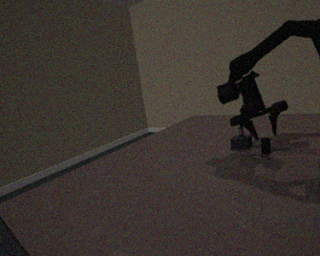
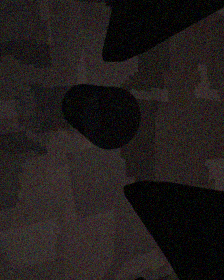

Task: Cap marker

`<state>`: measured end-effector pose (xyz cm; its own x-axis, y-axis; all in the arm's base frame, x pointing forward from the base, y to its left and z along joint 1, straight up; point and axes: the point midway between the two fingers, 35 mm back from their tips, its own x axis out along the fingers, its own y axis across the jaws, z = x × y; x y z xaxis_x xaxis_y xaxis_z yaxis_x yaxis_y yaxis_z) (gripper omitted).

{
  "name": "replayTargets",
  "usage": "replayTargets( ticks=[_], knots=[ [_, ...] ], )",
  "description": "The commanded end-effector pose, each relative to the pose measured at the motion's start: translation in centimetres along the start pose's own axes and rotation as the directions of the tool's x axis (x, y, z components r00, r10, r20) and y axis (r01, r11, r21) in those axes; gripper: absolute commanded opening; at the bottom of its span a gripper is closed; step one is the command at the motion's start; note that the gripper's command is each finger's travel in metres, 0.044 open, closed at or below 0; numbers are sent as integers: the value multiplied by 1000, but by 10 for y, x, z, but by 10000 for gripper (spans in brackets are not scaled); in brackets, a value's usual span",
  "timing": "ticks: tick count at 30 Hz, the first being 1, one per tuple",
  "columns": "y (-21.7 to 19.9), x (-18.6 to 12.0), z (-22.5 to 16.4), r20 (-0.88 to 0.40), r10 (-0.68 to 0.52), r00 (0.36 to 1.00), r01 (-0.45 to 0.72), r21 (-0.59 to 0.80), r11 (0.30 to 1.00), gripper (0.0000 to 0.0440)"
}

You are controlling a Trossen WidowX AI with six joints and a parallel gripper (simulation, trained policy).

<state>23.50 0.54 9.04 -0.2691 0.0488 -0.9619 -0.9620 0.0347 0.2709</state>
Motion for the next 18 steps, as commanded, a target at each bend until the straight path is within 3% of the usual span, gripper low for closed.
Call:
replayTargets(
  ticks=[1,12,16,18],
  knots=[
    [-2,14,0,-14,9,1000,-10,-37,999,278],
    [-6,35,1,-39,-14,999,9,-119,993,253],
    [-7,36,1,-49,-34,998,27,-143,989,205],
    [-8,34,1,-54,-51,997,42,-152,987,157]
  ],
)
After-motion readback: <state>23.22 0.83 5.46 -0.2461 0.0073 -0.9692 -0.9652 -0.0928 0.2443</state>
